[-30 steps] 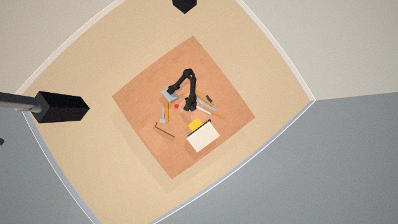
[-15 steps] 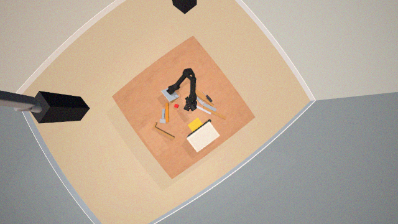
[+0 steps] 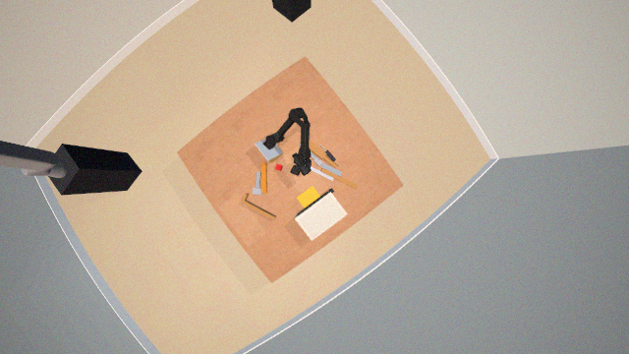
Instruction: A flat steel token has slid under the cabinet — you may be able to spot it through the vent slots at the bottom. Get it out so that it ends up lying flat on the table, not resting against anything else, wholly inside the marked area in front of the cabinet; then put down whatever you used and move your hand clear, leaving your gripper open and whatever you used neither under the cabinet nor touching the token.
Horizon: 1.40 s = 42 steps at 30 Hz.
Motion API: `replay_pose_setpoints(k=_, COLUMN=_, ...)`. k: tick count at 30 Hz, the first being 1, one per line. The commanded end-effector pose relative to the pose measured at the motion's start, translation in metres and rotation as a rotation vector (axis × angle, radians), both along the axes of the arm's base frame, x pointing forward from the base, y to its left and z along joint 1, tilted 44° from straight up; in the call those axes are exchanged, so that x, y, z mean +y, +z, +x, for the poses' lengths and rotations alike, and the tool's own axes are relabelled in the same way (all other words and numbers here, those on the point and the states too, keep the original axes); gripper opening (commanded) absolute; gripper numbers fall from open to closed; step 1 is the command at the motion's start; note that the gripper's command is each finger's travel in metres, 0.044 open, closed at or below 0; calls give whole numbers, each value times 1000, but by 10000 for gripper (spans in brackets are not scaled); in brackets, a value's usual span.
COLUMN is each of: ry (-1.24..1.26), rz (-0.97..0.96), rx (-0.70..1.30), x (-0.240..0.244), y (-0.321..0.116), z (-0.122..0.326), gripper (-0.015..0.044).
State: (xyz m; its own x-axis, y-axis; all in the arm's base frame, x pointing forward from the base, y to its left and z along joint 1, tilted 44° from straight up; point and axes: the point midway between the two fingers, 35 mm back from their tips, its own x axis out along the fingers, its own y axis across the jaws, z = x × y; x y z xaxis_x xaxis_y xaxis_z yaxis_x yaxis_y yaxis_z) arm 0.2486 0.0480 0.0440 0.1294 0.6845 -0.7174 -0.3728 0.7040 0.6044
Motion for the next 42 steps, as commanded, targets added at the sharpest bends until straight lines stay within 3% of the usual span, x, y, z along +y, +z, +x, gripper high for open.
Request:
replay_pose_setpoints(k=1, ry=-1, rz=3, rx=-1, x=0, y=0, z=0, gripper=270)
replay_pose_setpoints(k=9, ry=-38, rz=10, rx=35, x=3, y=-3, z=-1, gripper=270)
replay_pose_setpoints(k=13, ry=-18, rz=3, rx=15, x=1, y=-2, z=0, gripper=165)
replay_pose_setpoints(k=22, ry=-18, rz=3, rx=15, x=1, y=-2, z=0, gripper=105)
replay_pose_setpoints(k=26, ry=-18, rz=3, rx=15, x=1, y=-2, z=0, gripper=0)
replay_pose_setpoints(k=42, ry=-45, rz=9, rx=41, x=2, y=0, z=0, gripper=0)
